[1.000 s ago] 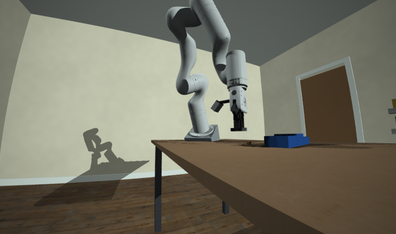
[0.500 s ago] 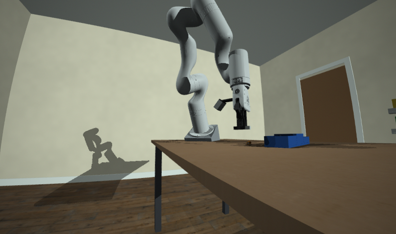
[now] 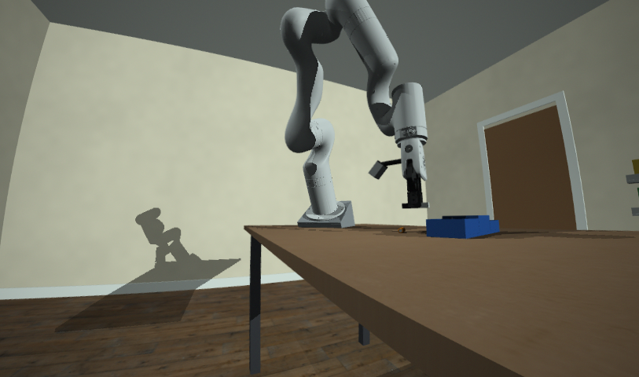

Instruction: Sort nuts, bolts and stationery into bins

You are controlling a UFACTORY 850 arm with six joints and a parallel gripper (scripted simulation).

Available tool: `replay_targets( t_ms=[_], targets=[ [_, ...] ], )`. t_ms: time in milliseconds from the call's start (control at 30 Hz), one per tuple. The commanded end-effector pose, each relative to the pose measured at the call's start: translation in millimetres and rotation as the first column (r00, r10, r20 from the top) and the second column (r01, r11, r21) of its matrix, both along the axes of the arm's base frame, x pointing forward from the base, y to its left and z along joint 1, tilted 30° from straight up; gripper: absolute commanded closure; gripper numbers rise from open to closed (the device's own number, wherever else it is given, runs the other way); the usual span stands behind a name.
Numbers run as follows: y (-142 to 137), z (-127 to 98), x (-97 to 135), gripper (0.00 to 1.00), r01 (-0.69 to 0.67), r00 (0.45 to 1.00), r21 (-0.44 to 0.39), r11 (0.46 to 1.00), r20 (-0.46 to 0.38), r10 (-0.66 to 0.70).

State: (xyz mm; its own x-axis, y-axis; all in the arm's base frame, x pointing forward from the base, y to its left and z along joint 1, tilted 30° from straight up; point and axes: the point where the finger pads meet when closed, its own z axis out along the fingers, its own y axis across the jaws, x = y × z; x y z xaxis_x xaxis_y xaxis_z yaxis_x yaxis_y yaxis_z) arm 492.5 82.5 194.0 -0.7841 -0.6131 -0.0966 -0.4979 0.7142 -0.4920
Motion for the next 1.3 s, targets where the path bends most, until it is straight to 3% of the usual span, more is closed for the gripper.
replay_targets(
  t_ms=[0, 67, 433, 633, 733, 1067, 1200, 1267],
  targets=[
    [37.4, -10.8, 11.3, 1.00, 0.002, 1.000, -0.002, 1.000, 0.001, -0.002],
    [37.4, -10.8, 11.3, 1.00, 0.002, 1.000, -0.002, 1.000, 0.001, -0.002],
    [99.3, -28.8, 26.1, 1.00, 0.002, 1.000, -0.002, 1.000, 0.001, -0.002],
    [100.7, -29.2, 26.5, 1.00, 0.002, 1.000, -0.002, 1.000, 0.001, -0.002],
    [117.6, -34.1, 30.5, 1.00, -0.129, 0.991, -0.054, 0.990, -0.053, 0.126],
    [173.7, -50.4, 44.0, 1.00, -0.314, 0.946, -0.114, 0.943, -0.127, 0.299],
    [175.7, -50.9, 44.5, 1.00, -0.353, 0.931, -0.124, 0.927, -0.143, 0.335],
    [175.7, -50.9, 44.5, 1.00, -0.425, 0.900, -0.143, 0.894, -0.176, 0.400]
  ],
)
